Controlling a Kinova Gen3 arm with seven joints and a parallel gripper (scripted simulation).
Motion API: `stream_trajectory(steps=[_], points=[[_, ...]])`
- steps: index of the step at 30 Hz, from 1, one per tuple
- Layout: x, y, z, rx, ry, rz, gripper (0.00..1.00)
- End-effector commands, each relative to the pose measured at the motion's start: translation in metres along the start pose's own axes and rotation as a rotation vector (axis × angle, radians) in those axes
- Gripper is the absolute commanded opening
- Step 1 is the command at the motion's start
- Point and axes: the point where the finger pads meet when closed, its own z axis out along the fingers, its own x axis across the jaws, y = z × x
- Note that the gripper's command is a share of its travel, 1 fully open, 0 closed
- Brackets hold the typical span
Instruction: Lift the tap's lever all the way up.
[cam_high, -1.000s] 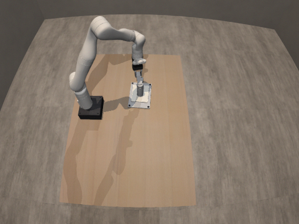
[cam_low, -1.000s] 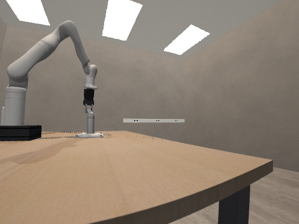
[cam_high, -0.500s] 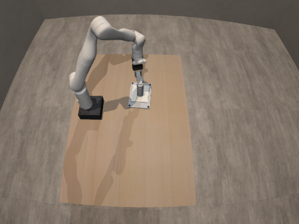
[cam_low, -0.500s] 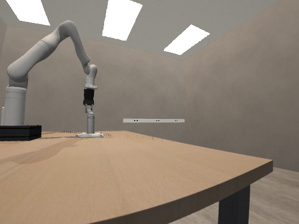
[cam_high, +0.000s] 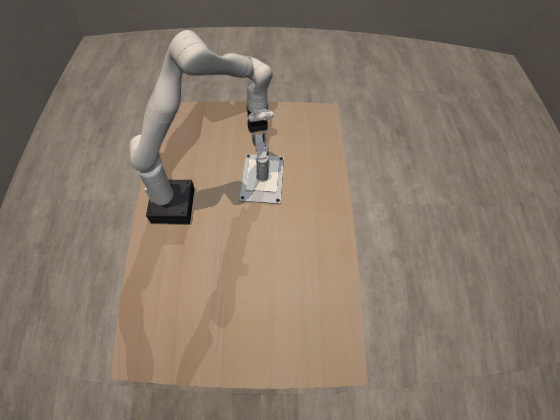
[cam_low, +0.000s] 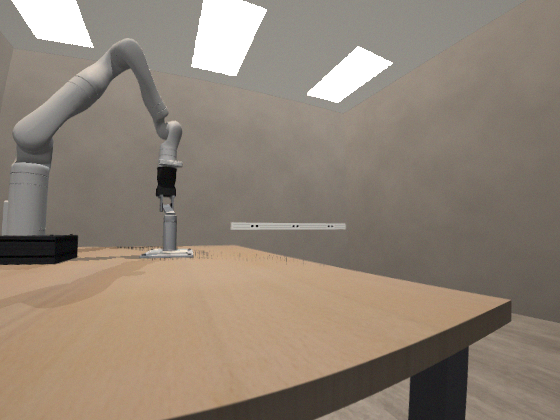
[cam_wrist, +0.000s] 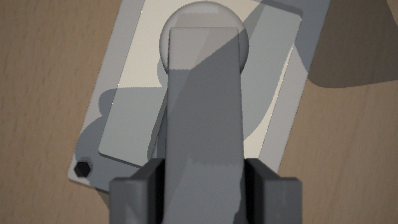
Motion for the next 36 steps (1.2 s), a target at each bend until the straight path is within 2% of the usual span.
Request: stream_trajectory(steps=[1,32,33,36], points=[[-0.0005,-0.0003,-0.0011,0.0,-0.002,0.0,0.0],[-0.0005,-0.0003,-0.0011,0.0,-0.002,0.0,0.0],[-0.0005,-0.0003,-0.0011,0.0,-0.002,0.0,1.0],[-0.0005,-0.0003,-0.0011,0.0,-0.002,0.0,1.0]])
